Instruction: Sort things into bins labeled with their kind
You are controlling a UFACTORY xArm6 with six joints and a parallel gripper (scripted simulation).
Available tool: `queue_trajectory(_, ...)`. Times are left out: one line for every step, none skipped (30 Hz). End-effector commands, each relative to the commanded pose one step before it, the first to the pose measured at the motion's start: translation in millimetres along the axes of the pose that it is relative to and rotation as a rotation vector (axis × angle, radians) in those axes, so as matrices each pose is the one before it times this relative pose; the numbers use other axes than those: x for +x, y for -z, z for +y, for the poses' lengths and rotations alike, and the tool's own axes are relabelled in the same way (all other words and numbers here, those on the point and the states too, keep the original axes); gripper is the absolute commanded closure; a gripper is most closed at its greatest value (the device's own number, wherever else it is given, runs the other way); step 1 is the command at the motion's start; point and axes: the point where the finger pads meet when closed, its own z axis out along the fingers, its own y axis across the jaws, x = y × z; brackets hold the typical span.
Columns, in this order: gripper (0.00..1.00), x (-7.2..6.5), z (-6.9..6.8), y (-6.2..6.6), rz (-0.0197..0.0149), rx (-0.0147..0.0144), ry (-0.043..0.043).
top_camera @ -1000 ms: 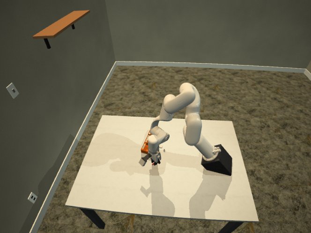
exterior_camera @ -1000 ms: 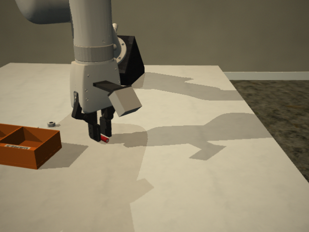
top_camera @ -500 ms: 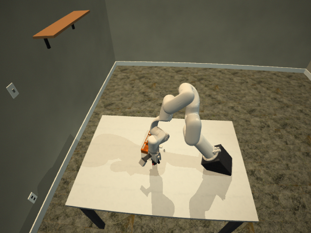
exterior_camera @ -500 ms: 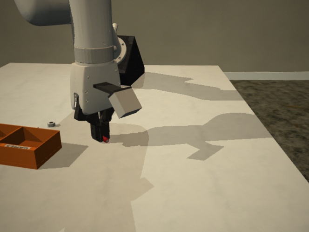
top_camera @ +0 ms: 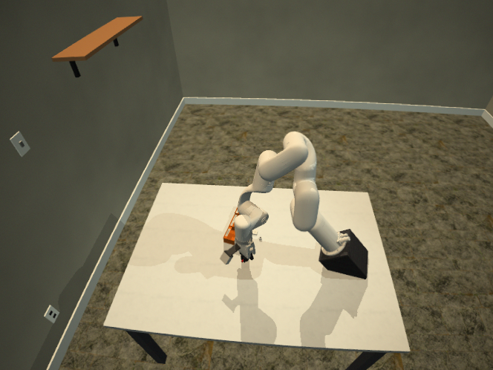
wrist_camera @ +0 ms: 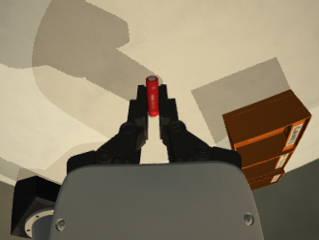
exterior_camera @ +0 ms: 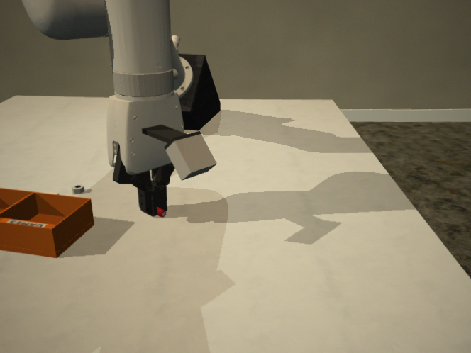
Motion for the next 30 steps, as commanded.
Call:
queue_trajectory(1.00, 0.76, 0.60, 0.43, 0.00192, -0.00110, -0.00028)
queue_trajectory(1.00, 0.00, 0.00, 0.00, 0.00000, 0.00000, 0.00000)
queue_trajectory(1.00, 0.00, 0.00, 0.00, 0.00000, 0.00000, 0.00000)
queue_trajectory(1.00, 0.00, 0.00, 0.00, 0.00000, 0.00000, 0.00000)
queue_trajectory(1.00, 0.00, 0.00, 0.00, 0.00000, 0.00000, 0.00000)
queue_trajectory(1.00, 0.00, 0.00, 0.00, 0.00000, 0.00000, 0.00000)
queue_trajectory(1.00, 0.00, 0.00, 0.00, 0.00000, 0.00000, 0.00000)
queue_trajectory(1.00, 0.00, 0.00, 0.00, 0.00000, 0.00000, 0.00000)
queue_trajectory(1.00, 0.00, 0.00, 0.00, 0.00000, 0.00000, 0.00000)
queue_trajectory(1.00, 0.00, 0.00, 0.00, 0.00000, 0.00000, 0.00000)
queue_trajectory(1.00, 0.00, 0.00, 0.00, 0.00000, 0.00000, 0.00000)
queue_trajectory(1.00, 0.00, 0.00, 0.00, 0.00000, 0.00000, 0.00000)
queue_trajectory(1.00, 0.00, 0.00, 0.00, 0.00000, 0.00000, 0.00000)
queue_trajectory(1.00, 0.04, -0.02, 3.27, 0.00002, -0.00003, -0.00002)
queue_trajectory(1.00, 0.00, 0.03, 3.38, 0.00002, 0.00000, -0.00002)
queue_trajectory(1.00, 0.02, 0.01, 3.34, 0.00002, -0.00001, -0.00002)
queue_trajectory(1.00, 0.01, 0.01, 3.34, 0.00002, -0.00001, -0.00002)
queue_trajectory(1.00, 0.01, 0.01, 3.35, 0.00002, 0.00000, -0.00002)
queue_trajectory(1.00, 0.01, 0.01, 3.35, 0.00002, 0.00000, -0.00002)
queue_trajectory(1.00, 0.01, 0.01, 3.35, 0.00002, 0.00000, -0.00002)
queue_trajectory(1.00, 0.01, 0.01, 3.35, 0.00002, 0.00000, -0.00002)
queue_trajectory(1.00, 0.00, 0.00, 0.00, 0.00000, 0.00000, 0.00000)
queue_trajectory(1.00, 0.00, 0.00, 0.00, 0.00000, 0.00000, 0.00000)
queue_trajectory(1.00, 0.04, 0.00, 3.29, 0.00002, -0.00001, -0.00002)
queue_trajectory(1.00, 0.01, 0.01, 3.35, 0.00002, 0.00000, -0.00002)
queue_trajectory(1.00, 0.01, 0.02, 3.35, 0.00002, 0.00000, -0.00002)
queue_trajectory(1.00, 0.01, 0.02, 3.35, 0.00002, 0.00000, -0.00002)
queue_trajectory(1.00, 0.00, 0.01, 3.35, 0.00002, 0.00000, -0.00002)
queue_trajectory(1.00, 0.00, 0.01, 3.35, 0.00002, 0.00001, -0.00002)
queue_trajectory(1.00, 0.00, 0.01, 3.35, 0.00002, 0.00001, -0.00002)
